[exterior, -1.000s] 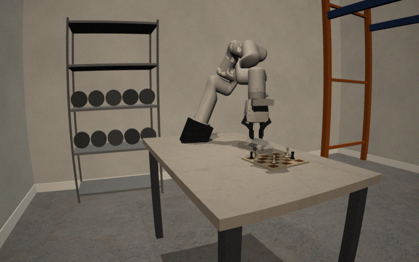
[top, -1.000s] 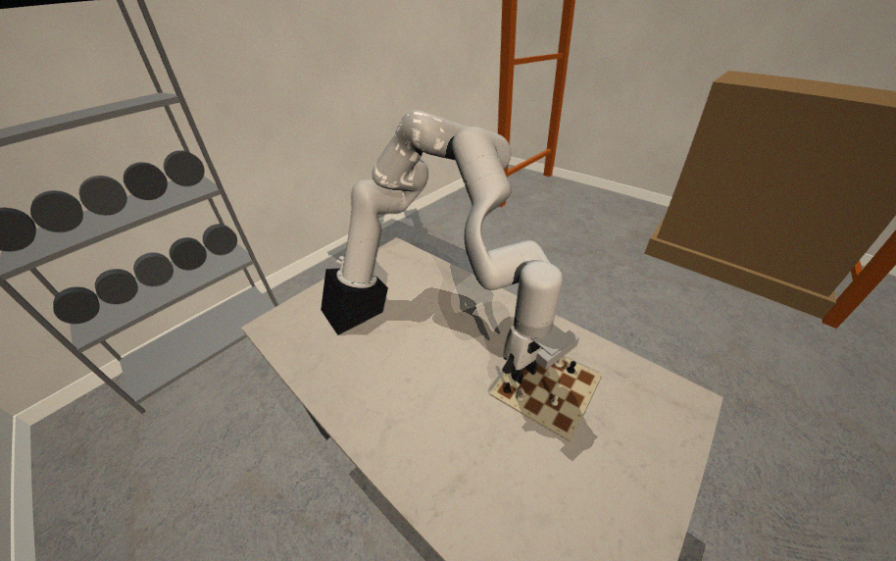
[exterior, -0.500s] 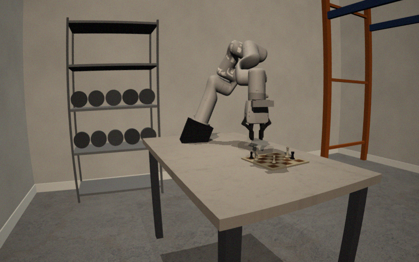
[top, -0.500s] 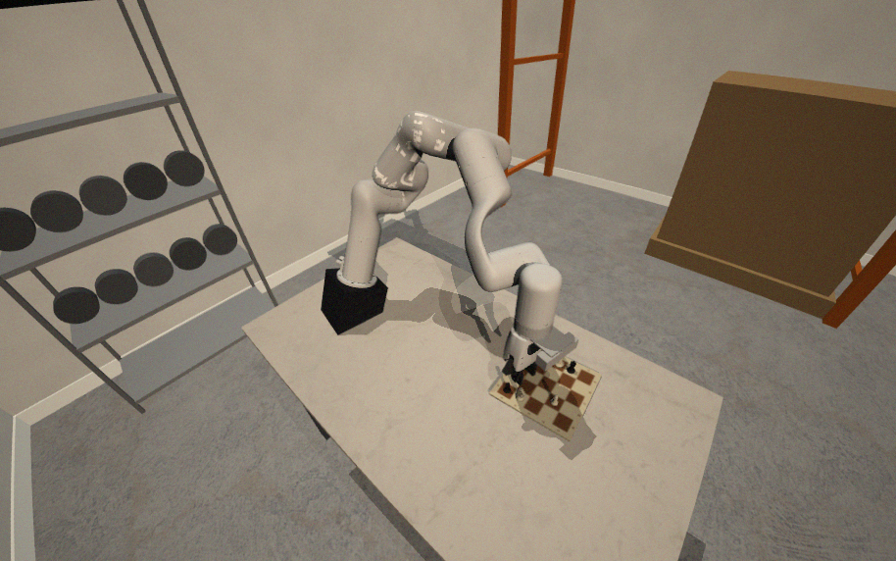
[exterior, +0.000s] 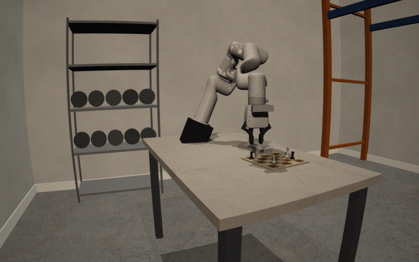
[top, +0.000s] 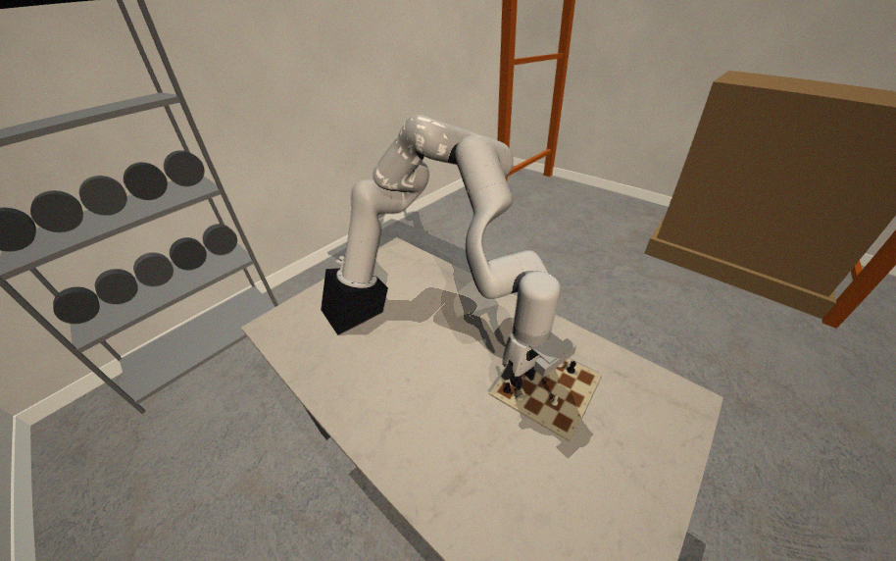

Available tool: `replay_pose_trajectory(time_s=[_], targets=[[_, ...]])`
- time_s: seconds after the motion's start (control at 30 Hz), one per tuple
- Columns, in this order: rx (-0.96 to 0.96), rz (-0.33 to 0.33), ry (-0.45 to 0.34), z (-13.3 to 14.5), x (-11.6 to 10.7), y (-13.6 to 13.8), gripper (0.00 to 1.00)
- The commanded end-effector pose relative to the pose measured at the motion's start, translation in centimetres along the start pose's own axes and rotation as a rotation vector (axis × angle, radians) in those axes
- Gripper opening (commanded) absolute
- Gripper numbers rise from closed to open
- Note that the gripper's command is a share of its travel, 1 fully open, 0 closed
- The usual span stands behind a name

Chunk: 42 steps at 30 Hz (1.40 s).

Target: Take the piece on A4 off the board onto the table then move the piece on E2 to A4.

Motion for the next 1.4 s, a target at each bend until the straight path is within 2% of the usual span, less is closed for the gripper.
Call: replay_pose_trajectory(time_s=[0.0,0.43,1.37], targets=[[-0.001,-0.001,0.007,-0.2,0.1,-0.1,0.39],[-0.001,-0.001,0.007,-0.2,1.9,-0.1,0.39],[-0.001,-0.001,0.007,-0.2,2.6,-0.1,0.39]])
Point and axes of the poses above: the point where the finger pads meet when closed, its own x axis out along the fingers, its own y axis across the jaws, z = x × y, the point moved 7 cm from there along -x, back along the fingers
